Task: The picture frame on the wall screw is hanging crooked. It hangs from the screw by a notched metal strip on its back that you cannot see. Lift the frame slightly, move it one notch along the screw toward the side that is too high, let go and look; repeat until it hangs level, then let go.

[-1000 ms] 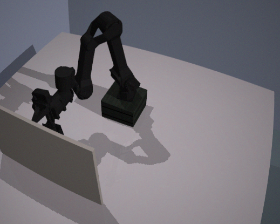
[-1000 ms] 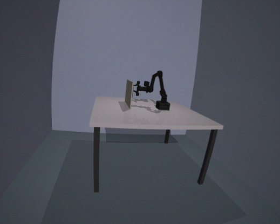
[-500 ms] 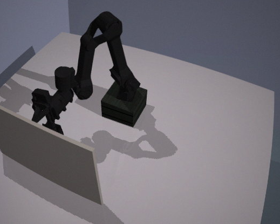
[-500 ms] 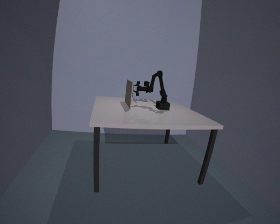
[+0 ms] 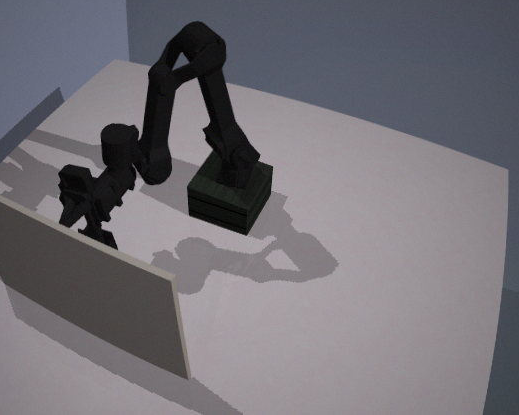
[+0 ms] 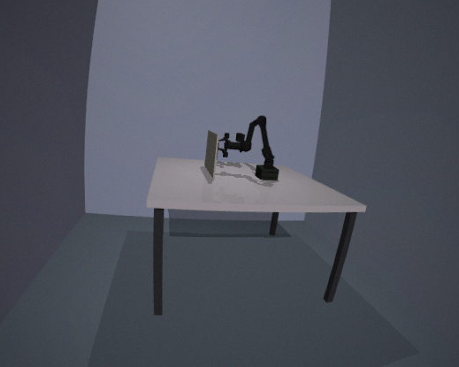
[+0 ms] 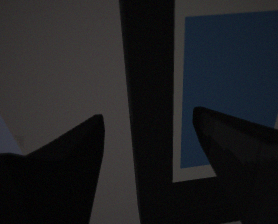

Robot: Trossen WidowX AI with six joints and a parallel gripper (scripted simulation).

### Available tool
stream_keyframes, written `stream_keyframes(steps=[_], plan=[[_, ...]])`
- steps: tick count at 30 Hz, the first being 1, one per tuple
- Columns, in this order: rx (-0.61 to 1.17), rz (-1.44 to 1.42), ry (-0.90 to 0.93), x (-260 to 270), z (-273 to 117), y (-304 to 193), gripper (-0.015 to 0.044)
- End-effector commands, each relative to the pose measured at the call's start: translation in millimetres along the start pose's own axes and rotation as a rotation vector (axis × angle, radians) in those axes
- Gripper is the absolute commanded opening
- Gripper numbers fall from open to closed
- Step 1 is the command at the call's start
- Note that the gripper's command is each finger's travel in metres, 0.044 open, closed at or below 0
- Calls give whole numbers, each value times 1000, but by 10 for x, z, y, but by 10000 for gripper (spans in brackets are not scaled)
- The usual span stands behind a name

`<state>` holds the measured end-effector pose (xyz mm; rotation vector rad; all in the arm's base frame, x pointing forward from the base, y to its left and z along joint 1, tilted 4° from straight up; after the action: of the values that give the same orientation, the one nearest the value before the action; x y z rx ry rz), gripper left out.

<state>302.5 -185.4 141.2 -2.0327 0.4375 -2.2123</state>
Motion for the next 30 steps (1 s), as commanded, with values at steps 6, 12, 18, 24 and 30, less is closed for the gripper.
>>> stream_keyframes(steps=[6,12,18,24,30], plan=[[-5,-6,0,-7,2,9,70],[-5,-6,0,-7,2,9,30],[-5,-6,0,-7,2,9,0],[-5,-6,0,1,1,5,0],[-5,-6,0,18,1,-1,0]])
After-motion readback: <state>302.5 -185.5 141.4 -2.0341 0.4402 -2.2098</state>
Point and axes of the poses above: the point midway between the two fingers, 35 mm back from their tips, its own z axis out along the fingers, its own x axis across the jaws, y = z × x, the point moved 4 cm from there along -z, back along the fingers, and after that the axes turned 5 degrees about z, right-handed, at the moved point
